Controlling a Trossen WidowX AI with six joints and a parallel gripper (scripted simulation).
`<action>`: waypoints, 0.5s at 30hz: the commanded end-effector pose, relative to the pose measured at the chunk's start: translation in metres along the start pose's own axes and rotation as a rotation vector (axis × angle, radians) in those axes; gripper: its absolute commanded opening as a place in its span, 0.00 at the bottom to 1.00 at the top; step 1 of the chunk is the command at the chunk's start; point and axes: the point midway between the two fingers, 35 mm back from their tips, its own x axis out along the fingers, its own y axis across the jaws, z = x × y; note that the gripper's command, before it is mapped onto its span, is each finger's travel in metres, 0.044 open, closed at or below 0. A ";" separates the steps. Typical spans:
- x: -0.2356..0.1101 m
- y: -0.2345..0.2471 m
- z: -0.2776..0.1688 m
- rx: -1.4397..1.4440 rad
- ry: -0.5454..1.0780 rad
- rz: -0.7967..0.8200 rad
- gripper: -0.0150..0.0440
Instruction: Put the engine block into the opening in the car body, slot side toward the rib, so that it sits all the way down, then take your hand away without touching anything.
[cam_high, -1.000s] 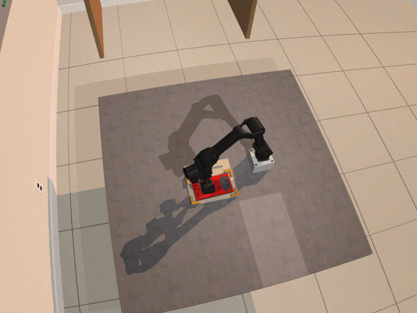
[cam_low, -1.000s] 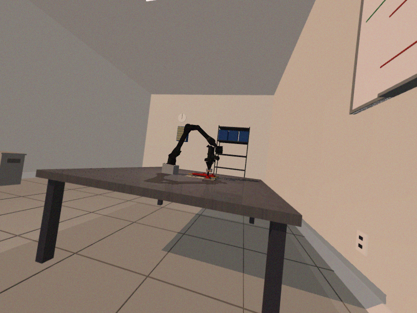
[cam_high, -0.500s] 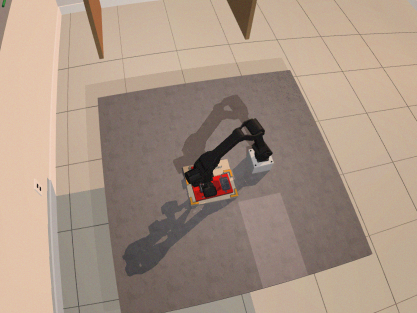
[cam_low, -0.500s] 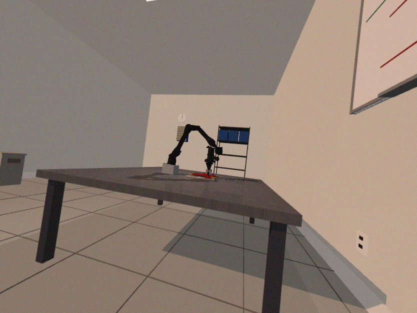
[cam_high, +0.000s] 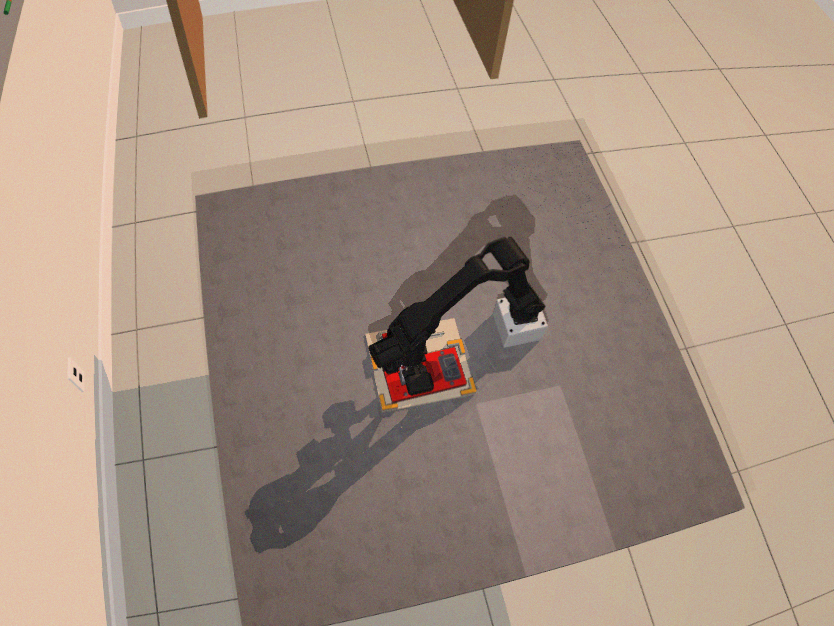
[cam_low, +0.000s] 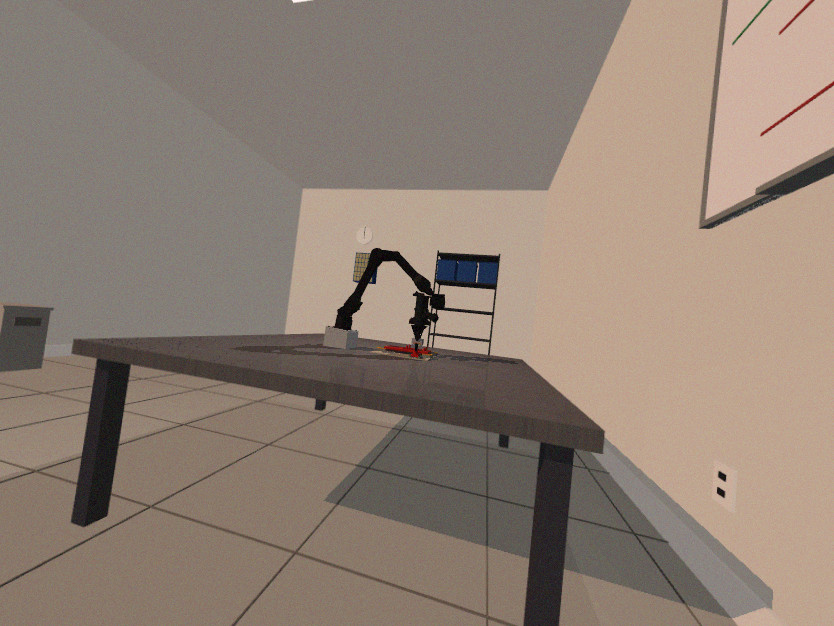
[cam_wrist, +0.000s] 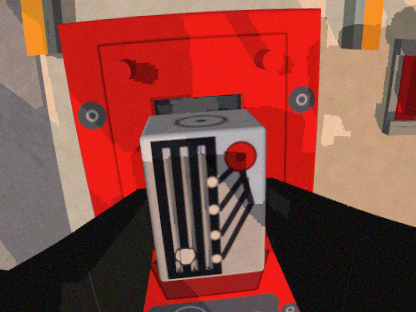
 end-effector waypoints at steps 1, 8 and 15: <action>0.001 0.000 0.000 0.006 0.000 -0.003 0.52; 0.002 -0.001 0.000 -0.016 0.000 -0.003 0.52; 0.002 -0.001 0.000 -0.016 0.000 -0.003 0.52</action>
